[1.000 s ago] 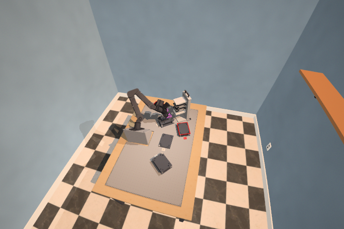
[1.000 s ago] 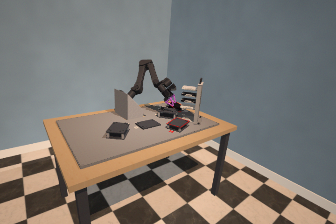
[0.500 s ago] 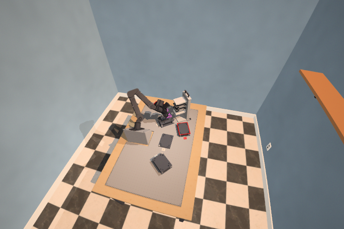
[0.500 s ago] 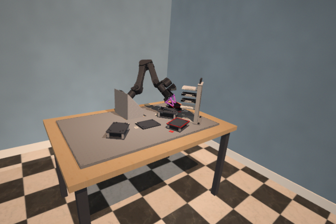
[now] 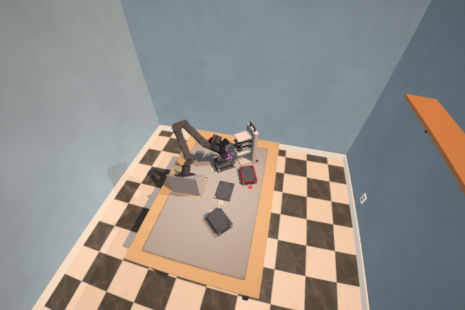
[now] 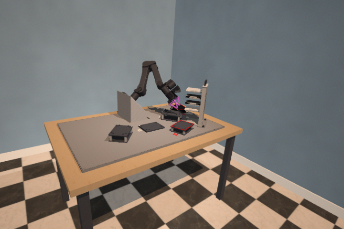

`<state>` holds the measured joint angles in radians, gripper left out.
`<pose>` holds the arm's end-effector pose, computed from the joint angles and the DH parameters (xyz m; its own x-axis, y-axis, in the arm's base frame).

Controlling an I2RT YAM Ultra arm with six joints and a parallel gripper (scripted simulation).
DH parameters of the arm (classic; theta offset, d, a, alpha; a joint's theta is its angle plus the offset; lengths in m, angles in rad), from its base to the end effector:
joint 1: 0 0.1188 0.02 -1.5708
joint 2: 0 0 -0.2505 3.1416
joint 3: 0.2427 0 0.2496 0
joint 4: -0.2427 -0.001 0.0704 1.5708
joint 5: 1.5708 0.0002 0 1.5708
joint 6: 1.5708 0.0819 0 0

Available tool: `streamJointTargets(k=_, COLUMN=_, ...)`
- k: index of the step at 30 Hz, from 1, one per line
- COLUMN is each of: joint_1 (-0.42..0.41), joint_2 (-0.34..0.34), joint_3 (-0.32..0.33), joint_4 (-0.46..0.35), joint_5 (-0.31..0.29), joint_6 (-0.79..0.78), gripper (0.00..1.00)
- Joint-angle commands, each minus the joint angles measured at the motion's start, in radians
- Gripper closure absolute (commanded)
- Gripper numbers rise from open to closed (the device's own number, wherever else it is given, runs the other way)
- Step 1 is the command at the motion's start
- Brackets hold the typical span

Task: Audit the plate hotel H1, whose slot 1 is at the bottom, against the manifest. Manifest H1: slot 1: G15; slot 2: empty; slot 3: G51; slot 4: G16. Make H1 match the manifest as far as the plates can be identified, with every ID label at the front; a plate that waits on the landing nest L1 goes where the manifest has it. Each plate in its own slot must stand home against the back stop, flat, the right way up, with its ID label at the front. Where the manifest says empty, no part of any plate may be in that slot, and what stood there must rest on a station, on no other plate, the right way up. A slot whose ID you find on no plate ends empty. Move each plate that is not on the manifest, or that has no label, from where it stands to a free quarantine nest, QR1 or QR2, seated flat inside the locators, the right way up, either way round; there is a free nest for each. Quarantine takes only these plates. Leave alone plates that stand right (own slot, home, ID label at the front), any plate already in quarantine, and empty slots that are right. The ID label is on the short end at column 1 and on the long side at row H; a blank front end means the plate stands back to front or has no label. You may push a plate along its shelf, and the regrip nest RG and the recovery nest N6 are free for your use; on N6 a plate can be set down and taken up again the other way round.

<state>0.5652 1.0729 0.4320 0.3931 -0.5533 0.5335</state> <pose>0.2012 0.1798 0.2076 -0.6289 0.1135 -0.7692 -0.6574 0.4505 0.6040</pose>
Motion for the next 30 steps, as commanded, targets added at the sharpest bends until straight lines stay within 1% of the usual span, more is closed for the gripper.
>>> streamJointTargets(k=1, joint_1=-0.003, joint_2=0.010, joint_3=0.016, joint_4=0.003, joint_5=0.011, joint_6=0.003, gripper=0.00)
streamJointTargets(k=12, joint_1=-0.003, joint_2=0.010, joint_3=0.016, joint_4=0.003, joint_5=0.011, joint_6=0.003, gripper=0.00)
streamJointTargets(k=13, joint_1=-0.009, joint_2=0.019, joint_3=0.030, joint_4=0.001, joint_5=0.016, joint_6=0.009, gripper=0.00)
streamJointTargets(k=14, joint_1=-0.012, joint_2=-0.008, joint_3=0.013, joint_4=-0.003, joint_5=0.015, joint_6=0.008, gripper=0.00)
streamJointTargets(k=15, joint_1=-0.011, joint_2=-0.026, joint_3=-0.022, joint_4=-0.007, joint_5=0.016, joint_6=0.008, gripper=0.00)
streamJointTargets(k=25, joint_1=-0.016, joint_2=-0.094, joint_3=-0.081, joint_4=-0.021, joint_5=0.009, joint_6=0.005, gripper=0.00)
streamJointTargets(k=27, joint_1=-0.016, joint_2=-0.094, joint_3=-0.081, joint_4=-0.021, joint_5=0.009, joint_6=0.005, gripper=0.00)
streamJointTargets(k=30, joint_1=-0.018, joint_2=-0.118, joint_3=-0.098, joint_4=-0.027, joint_5=0.005, joint_6=0.003, gripper=0.00)
